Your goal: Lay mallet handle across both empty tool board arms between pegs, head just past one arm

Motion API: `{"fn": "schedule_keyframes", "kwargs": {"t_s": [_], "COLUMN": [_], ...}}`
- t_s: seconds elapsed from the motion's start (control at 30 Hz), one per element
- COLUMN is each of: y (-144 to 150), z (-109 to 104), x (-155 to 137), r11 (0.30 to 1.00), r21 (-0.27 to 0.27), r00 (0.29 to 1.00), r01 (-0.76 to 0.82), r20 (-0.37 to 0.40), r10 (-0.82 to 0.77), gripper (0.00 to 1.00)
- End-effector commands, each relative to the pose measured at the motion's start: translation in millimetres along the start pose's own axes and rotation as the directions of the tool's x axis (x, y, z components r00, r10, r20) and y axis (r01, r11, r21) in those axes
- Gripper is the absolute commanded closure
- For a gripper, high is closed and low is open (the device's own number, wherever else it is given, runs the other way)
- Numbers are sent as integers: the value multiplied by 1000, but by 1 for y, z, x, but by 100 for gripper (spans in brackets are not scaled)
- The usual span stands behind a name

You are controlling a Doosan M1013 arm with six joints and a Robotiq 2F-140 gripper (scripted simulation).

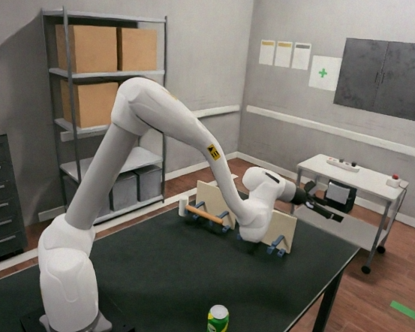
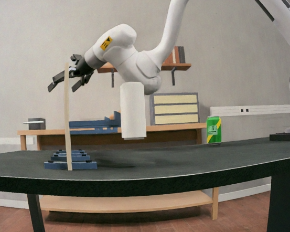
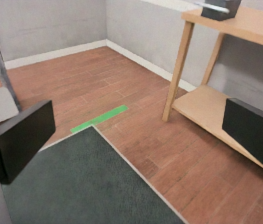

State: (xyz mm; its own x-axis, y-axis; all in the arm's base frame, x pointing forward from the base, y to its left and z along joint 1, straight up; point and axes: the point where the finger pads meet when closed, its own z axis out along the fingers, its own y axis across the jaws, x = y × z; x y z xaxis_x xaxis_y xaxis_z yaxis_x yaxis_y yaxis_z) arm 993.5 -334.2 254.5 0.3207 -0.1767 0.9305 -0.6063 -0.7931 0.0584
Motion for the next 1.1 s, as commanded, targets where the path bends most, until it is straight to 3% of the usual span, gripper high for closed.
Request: {"fn": "schedule_keyframes", "kwargs": {"t_s": [0.0, 0.7, 0.83, 1.07], "y": [0, 2, 10, 38], "z": [0, -2, -8, -35], "x": [2, 3, 11, 28], "r11": [1000, 1000, 999, 988], "r21": [0, -7, -37, -144], "r00": [1000, 1000, 1000, 999], "r01": [-1, 1, 10, 47], "r20": [-2, -3, -4, 24], "r10": [1, -2, -11, -44], "gripper": [0, 0, 0, 0]}}
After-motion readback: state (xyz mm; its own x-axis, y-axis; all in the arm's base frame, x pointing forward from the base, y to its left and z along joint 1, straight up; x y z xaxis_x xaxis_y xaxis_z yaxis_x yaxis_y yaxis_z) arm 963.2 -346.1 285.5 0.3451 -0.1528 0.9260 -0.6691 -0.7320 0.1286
